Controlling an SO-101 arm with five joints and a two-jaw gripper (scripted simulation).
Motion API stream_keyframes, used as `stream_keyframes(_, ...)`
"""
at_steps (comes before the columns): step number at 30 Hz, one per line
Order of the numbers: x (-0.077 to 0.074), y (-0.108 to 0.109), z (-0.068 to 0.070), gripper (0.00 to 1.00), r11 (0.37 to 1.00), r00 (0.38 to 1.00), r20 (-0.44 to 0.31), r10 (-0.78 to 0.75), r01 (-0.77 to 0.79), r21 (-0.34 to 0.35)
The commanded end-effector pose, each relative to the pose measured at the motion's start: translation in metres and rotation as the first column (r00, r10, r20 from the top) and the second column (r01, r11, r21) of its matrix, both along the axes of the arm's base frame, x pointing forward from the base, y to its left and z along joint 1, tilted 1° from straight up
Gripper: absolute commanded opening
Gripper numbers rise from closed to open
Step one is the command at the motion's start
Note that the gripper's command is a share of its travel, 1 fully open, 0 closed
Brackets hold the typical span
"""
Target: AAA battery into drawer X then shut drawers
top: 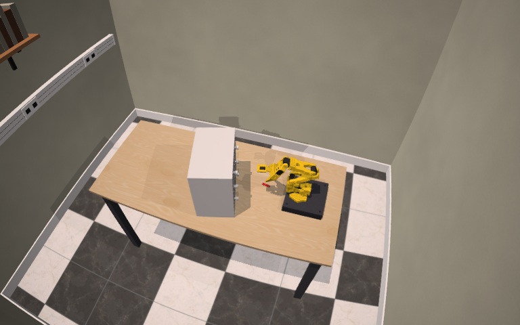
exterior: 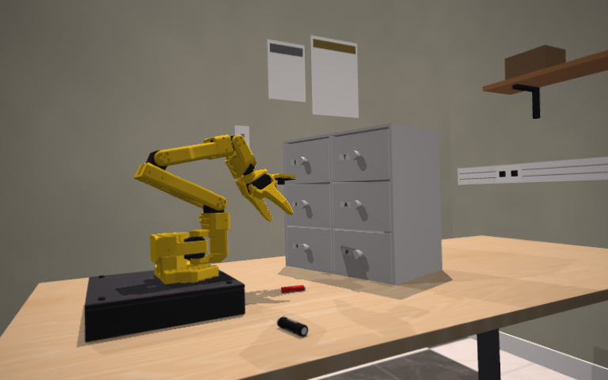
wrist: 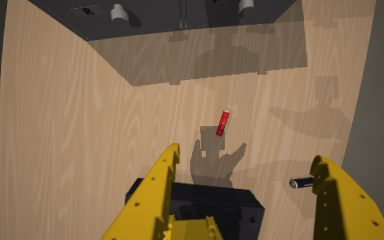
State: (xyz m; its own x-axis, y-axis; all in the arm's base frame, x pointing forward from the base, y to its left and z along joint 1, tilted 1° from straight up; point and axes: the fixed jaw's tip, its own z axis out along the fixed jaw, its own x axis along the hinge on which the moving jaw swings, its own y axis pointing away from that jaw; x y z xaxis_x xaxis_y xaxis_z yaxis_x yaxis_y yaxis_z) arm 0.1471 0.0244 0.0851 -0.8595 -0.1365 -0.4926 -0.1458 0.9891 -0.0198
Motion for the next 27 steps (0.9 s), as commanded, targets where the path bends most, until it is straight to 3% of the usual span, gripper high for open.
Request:
stream_keyframes(1,0.001,-0.002,0.003,0.50,1.000,1.000,0.014,-0.007,0.007,-0.001)
stream_keyframes(5,0.001,-0.002,0.003,0.50,1.000,1.000,0.014,-0.007,0.007,-0.001)
stream_keyframes(20,0.044,-0.001,-0.007,0.50,0.999,0.989,0.147,-0.031,0.029,0.018)
stream_keyframes(27,0.056,-0.001,-0.011,0.50,0.999,0.981,0.191,-0.040,0.035,0.025)
